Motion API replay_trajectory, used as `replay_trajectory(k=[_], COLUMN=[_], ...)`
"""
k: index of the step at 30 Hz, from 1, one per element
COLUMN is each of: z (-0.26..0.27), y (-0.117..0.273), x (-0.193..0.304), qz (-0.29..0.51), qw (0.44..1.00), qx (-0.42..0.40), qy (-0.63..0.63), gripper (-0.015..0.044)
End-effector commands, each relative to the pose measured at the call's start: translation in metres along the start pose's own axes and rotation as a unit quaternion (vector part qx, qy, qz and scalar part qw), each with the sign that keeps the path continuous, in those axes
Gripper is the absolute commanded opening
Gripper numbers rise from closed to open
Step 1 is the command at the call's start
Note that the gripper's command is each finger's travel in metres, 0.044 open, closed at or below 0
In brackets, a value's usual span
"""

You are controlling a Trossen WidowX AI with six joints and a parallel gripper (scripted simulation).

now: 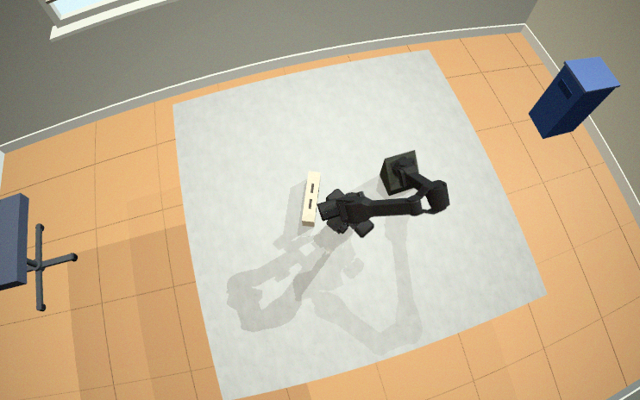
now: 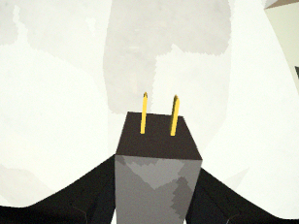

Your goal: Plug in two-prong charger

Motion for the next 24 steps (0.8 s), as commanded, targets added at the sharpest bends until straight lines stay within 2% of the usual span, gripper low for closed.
replay_trajectory(k=[1,24], z=[0.000,-0.050], y=[0.010,-0.016], x=[0.002,0.035], qz=[0.001,-0.001], qw=[1.000,0.978], qx=[-0.002,-0.011], qy=[0.002,-0.207], gripper=[0.0000,0.0000])
Point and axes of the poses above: the point midway between the two fingers, 35 mm back from their tips, its own y axis back along the fingers, its own z axis across the jaws, x = y × z, the point moved 5 cm from there along y, back along the fingers, and after that the axes turned 8 degrees about y, right-handed, at the moved point
